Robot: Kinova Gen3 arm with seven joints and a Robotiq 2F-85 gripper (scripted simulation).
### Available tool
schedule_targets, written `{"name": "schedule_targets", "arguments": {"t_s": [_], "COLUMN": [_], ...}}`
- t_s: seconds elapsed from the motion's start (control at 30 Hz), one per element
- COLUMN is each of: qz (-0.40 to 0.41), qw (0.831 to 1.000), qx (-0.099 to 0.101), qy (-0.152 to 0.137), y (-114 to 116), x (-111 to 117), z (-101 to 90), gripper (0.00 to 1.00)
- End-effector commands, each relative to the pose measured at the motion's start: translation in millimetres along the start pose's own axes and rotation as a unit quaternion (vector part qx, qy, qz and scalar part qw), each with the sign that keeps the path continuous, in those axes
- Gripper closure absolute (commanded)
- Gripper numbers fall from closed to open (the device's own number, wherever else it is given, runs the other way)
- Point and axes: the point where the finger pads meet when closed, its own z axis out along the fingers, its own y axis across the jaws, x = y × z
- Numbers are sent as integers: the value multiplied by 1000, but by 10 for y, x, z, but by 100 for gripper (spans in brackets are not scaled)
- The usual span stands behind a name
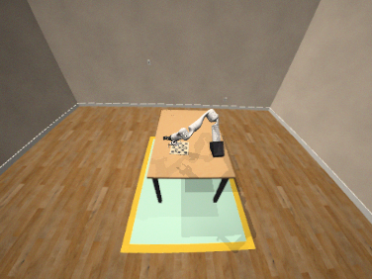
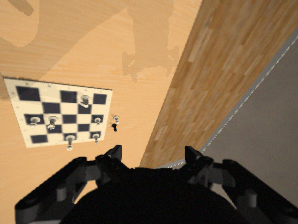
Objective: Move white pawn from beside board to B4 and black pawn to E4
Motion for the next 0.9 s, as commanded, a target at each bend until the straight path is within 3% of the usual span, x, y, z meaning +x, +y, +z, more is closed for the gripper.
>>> {"name": "schedule_targets", "arguments": {"t_s": [0.0,0.87], "qz": [1,-2], "qw": [1000,1000], "qx": [-1,3], "qy": [0,3], "y": [9,0], "x": [-7,-9], "z": [-10,10], "gripper": [0,0]}}
